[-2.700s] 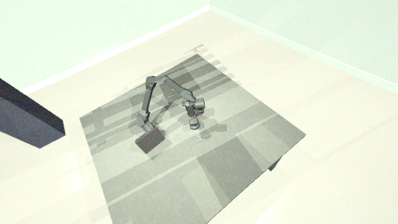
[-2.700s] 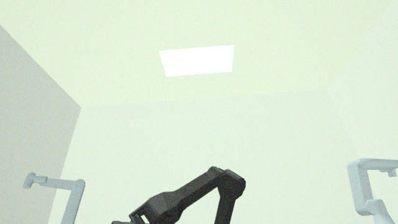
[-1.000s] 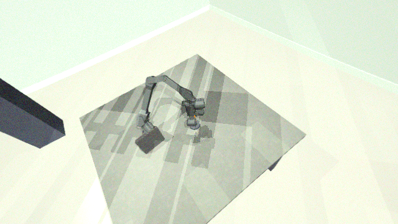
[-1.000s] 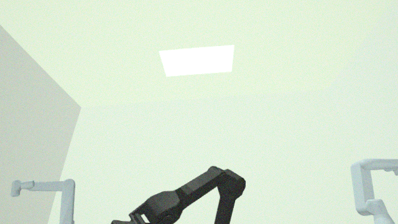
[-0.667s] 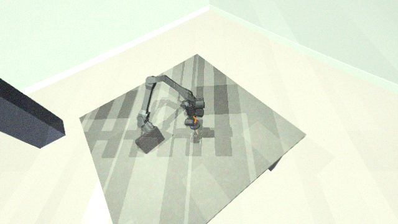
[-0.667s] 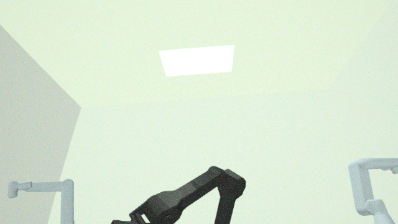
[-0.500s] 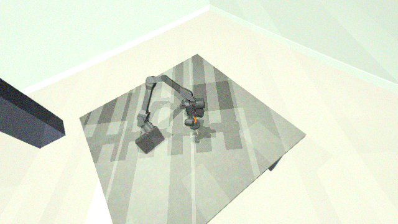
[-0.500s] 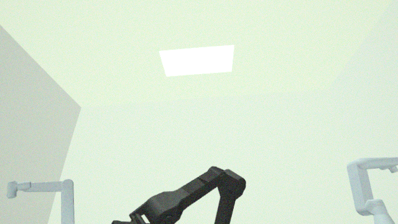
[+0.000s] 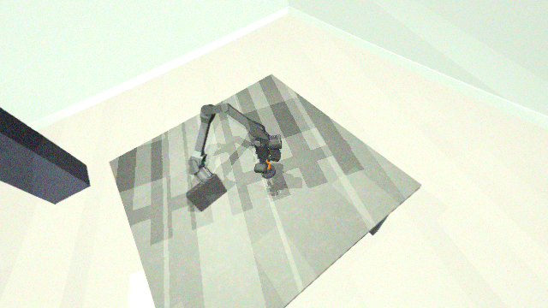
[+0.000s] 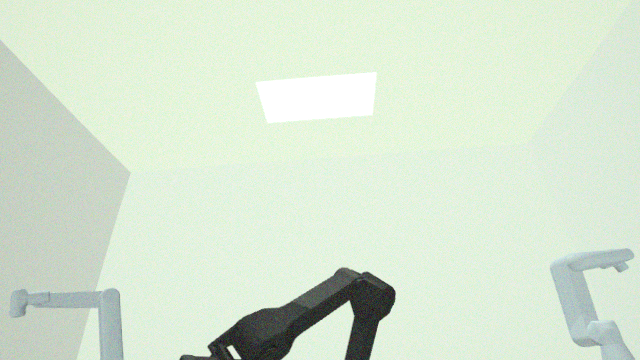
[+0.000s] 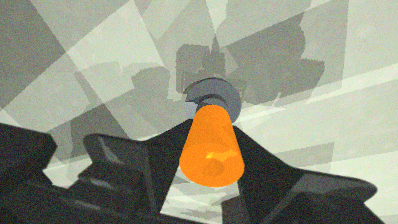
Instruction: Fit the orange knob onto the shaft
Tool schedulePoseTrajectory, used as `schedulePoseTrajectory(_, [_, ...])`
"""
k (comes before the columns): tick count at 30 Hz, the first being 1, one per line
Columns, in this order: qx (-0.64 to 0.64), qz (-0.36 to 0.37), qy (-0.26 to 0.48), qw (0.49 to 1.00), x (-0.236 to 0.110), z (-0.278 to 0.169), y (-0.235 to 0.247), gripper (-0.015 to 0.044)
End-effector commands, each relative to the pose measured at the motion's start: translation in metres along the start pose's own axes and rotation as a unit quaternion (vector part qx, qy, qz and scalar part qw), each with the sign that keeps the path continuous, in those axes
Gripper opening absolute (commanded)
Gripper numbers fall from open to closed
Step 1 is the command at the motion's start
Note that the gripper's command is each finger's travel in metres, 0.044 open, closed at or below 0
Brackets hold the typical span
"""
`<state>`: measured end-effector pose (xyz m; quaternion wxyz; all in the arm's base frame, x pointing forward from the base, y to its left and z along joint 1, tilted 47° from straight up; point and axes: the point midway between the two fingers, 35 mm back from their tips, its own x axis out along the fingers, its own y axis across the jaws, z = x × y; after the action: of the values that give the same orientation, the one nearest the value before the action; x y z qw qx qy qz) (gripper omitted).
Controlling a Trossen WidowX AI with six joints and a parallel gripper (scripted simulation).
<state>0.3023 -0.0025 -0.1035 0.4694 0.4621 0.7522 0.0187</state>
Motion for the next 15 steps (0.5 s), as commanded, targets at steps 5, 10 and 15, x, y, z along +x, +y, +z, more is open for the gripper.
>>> schedulePoseTrajectory(5, [0.003, 0.0, 0.0, 1.0, 0.0009, -0.0003, 0.0, 0.0])
schedulePoseTrajectory(10, [0.003, 0.0, 0.0, 1.0, -0.0042, 0.0002, 0.001, 0.0])
schedulePoseTrajectory(15, [0.041, 0.0, 0.0, 0.999, -0.0048, 0.0005, 0.0013, 0.0])
